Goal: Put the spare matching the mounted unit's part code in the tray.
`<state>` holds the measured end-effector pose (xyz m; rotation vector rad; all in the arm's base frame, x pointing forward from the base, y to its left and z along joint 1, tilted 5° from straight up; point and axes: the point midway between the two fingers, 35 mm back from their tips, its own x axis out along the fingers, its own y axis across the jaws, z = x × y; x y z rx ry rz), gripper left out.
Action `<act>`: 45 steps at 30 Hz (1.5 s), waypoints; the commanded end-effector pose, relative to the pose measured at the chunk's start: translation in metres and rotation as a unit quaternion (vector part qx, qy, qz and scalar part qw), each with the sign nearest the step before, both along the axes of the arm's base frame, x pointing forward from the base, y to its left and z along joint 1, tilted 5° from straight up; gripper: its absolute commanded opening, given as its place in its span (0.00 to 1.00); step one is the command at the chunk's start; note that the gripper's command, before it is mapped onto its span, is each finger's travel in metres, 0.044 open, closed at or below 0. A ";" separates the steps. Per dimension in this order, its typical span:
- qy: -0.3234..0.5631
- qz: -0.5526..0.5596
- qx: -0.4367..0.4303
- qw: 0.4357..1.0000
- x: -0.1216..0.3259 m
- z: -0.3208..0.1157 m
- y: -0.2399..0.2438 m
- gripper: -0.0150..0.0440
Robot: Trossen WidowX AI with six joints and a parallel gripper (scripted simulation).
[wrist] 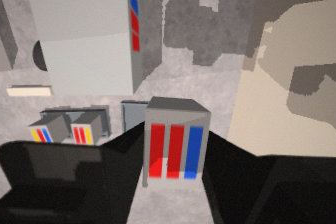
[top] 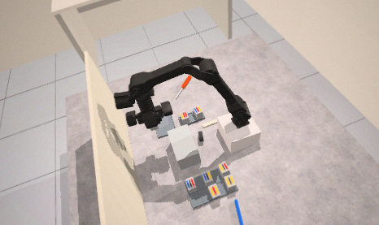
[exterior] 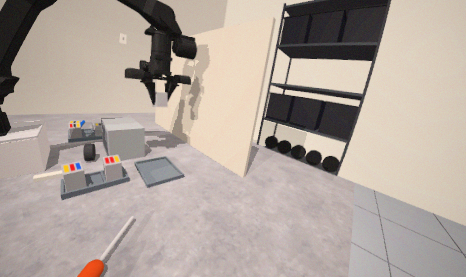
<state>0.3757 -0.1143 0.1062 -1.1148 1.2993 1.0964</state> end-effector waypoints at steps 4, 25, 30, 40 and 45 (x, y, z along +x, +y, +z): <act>0.009 0.009 -0.004 1.000 -0.019 0.000 -0.046 0.25; 0.020 0.020 -0.003 1.000 -0.049 -0.007 -0.100 0.25; 0.020 0.020 -0.003 1.000 -0.048 -0.012 -0.100 0.25; 0.020 0.020 -0.003 1.000 -0.047 -0.023 -0.102 0.25; 0.020 0.020 -0.003 1.000 -0.046 -0.028 -0.102 0.25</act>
